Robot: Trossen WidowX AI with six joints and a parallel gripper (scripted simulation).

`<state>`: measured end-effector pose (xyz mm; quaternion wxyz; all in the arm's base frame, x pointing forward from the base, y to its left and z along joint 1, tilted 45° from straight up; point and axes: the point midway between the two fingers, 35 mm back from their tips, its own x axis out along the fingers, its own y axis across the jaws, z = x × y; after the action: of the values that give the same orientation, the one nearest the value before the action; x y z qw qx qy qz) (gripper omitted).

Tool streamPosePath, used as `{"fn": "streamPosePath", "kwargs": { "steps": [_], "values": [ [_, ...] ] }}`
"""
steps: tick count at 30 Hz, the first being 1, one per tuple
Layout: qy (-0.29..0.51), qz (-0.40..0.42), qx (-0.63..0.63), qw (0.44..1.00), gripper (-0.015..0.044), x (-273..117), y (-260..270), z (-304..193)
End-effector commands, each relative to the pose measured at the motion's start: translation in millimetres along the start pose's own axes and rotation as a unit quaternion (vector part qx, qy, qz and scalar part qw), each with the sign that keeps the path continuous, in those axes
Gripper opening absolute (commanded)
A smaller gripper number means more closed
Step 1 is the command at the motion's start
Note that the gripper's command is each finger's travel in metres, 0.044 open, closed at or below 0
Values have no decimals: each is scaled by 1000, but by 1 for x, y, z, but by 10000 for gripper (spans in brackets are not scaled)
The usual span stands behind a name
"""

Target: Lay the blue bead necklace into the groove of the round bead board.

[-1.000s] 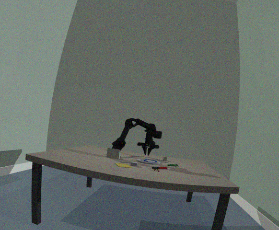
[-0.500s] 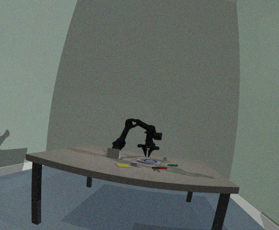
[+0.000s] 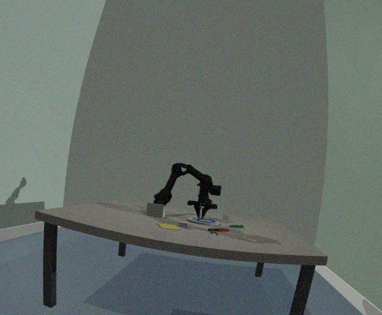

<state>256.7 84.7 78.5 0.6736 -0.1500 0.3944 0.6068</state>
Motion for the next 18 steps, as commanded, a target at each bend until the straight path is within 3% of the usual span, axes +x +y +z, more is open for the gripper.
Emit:
{"fn": "streamPosePath", "kwargs": {
  "steps": [1,6,18],
  "values": [
    [-2,3,4,1000,120,2,2,-1],
    [0,0,0,1000,0,0,0,0],
    [0,0,0,1000,0,0,0,0]
  ]
}}
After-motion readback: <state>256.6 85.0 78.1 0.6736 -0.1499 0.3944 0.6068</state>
